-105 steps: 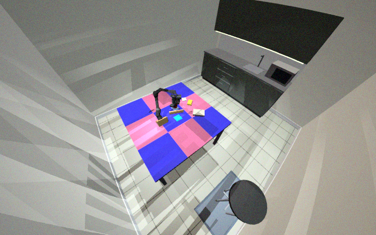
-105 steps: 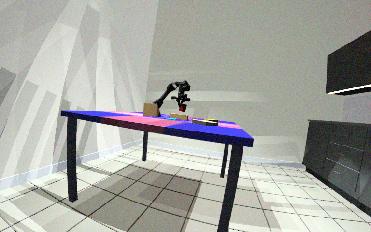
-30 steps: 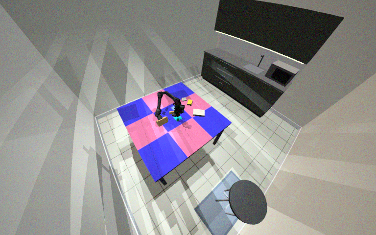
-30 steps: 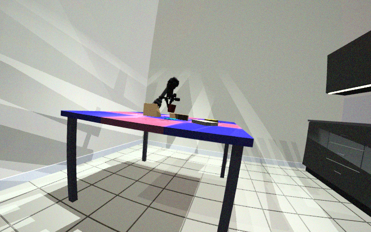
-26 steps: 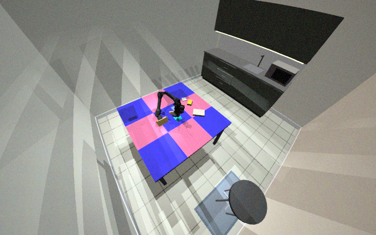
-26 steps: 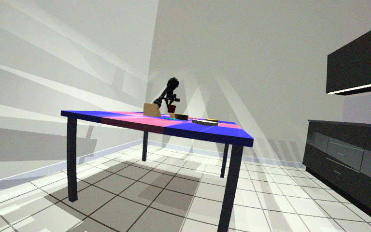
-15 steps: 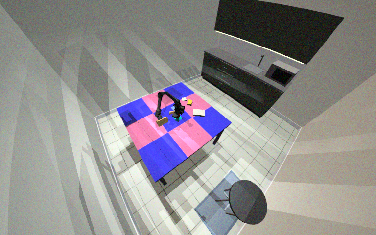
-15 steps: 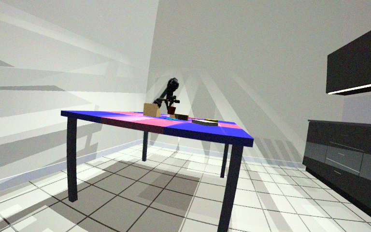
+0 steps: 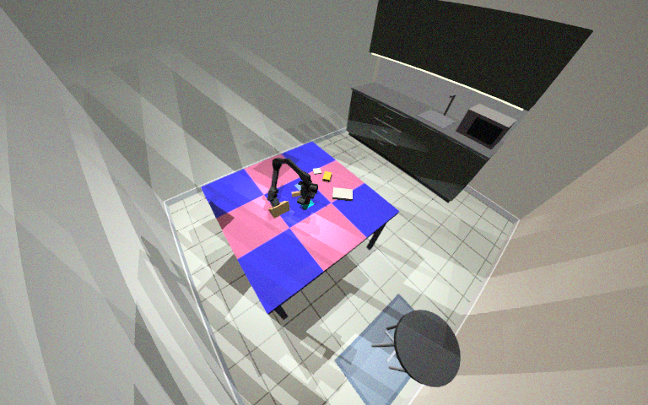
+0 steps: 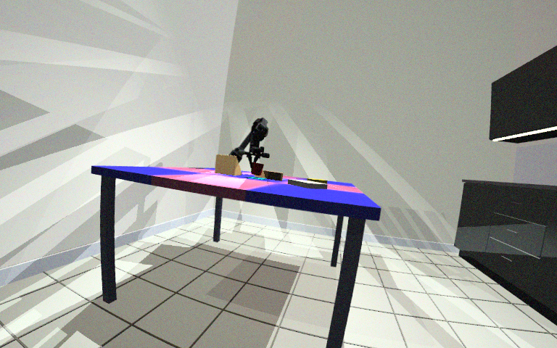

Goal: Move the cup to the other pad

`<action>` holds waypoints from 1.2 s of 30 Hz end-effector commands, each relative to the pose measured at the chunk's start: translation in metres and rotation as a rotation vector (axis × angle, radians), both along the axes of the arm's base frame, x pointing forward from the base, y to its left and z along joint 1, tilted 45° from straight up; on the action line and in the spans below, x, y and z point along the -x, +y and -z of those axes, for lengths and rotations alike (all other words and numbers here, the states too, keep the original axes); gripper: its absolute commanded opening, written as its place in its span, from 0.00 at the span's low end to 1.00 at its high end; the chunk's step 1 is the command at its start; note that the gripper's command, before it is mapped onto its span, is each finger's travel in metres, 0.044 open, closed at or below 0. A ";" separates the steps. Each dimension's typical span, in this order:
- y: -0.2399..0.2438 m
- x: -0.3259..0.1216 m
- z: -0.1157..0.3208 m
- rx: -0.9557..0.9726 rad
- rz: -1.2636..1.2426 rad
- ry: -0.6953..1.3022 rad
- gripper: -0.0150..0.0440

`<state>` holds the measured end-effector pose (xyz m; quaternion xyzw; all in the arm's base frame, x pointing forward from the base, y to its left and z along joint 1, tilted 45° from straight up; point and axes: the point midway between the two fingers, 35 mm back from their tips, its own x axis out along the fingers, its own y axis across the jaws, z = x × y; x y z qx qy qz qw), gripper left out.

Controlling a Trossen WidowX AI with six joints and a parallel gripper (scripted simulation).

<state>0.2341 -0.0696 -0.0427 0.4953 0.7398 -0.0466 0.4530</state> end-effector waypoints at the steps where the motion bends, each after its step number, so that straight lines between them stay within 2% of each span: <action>1: 0.004 0.001 0.004 -0.005 0.007 0.004 0.25; 22: 0.009 0.002 0.008 -0.001 -0.001 0.001 0.25; 27: 0.009 0.002 0.008 -0.001 -0.001 0.001 0.47; 36: 0.006 0.001 0.006 -0.001 0.000 0.001 0.47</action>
